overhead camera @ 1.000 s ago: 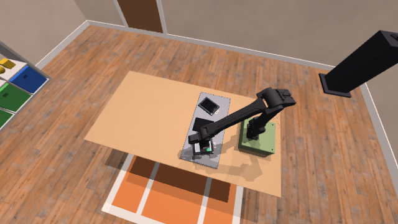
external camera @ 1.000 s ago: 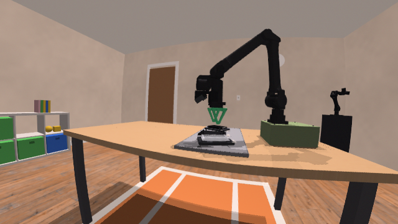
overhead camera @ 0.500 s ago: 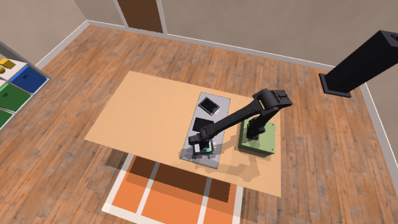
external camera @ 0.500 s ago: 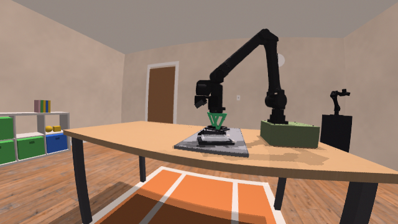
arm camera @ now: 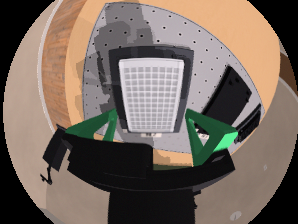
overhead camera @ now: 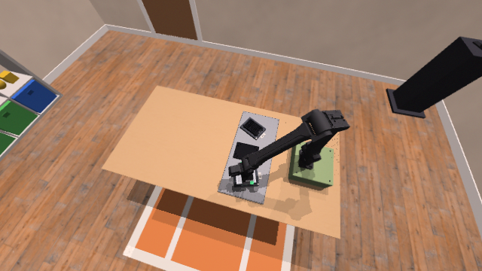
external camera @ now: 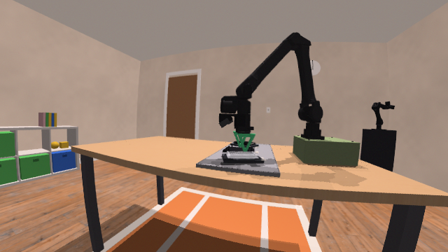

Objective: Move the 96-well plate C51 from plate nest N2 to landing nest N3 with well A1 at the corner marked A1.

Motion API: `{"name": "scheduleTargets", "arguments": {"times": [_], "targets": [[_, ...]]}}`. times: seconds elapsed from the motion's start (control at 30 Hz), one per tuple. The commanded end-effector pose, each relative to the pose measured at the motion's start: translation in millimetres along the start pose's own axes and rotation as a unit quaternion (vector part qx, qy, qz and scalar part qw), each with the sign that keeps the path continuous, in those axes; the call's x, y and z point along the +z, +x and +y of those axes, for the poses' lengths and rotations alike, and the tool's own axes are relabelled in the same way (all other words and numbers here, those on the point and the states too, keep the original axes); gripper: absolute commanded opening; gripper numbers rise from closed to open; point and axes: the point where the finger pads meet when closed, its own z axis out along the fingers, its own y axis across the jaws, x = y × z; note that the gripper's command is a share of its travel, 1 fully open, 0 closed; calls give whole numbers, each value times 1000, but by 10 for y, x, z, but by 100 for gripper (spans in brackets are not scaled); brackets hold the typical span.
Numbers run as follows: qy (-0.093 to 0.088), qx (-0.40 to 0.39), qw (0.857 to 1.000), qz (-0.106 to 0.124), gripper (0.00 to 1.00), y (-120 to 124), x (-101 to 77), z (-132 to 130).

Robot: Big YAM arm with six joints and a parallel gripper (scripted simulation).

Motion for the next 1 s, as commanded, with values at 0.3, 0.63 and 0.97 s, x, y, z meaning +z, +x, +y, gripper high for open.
{"name": "scheduleTargets", "arguments": {"times": [0.3,0.63,0.97], "targets": [[0,7,1000,-13,100,-101,169,-1],[0,7,1000,-10,100,-72,317,-4],[-3,1,1000,-23,100,-179,221,21]]}}
